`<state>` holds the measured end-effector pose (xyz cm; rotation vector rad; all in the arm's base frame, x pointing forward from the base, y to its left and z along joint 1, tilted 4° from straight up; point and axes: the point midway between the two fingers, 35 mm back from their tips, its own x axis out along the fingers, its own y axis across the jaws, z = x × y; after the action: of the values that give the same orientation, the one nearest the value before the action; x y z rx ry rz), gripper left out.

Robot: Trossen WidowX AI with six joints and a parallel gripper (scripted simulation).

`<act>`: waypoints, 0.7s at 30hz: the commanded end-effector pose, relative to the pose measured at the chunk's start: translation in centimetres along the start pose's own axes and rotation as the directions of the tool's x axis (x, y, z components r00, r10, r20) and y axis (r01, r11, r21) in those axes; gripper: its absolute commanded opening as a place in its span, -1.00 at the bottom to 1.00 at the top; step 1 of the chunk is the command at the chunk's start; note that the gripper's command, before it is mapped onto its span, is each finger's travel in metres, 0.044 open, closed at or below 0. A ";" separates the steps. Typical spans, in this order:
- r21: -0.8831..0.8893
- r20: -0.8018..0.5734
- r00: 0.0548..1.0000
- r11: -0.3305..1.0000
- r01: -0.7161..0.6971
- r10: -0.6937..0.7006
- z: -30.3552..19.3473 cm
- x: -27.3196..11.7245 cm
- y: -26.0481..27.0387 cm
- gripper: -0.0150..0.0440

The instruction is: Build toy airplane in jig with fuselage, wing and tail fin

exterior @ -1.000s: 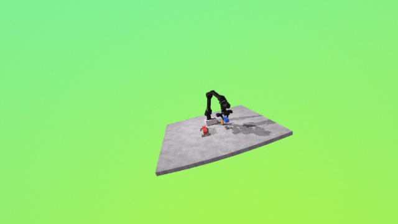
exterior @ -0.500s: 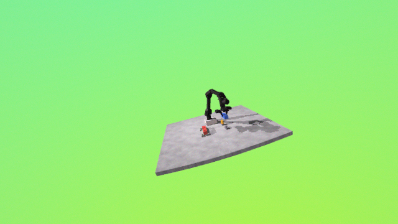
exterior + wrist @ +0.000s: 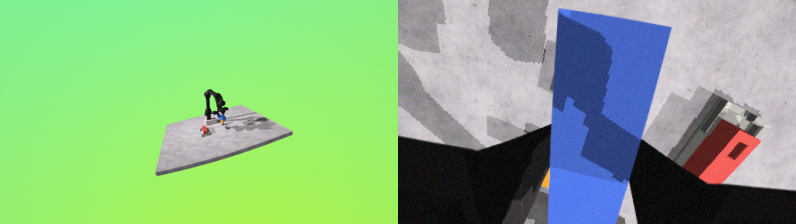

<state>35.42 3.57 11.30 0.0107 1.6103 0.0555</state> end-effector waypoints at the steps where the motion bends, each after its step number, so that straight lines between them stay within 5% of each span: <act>1: -0.038 0.017 1.000 0.999 0.001 0.000 -0.3 -0.4 -1.2 -0.49; 21: -0.336 0.019 1.000 0.942 0.014 -0.009 -2.4 0.4 -7.2 -0.49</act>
<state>33.47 -2.75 10.43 -0.2241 1.5829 0.2969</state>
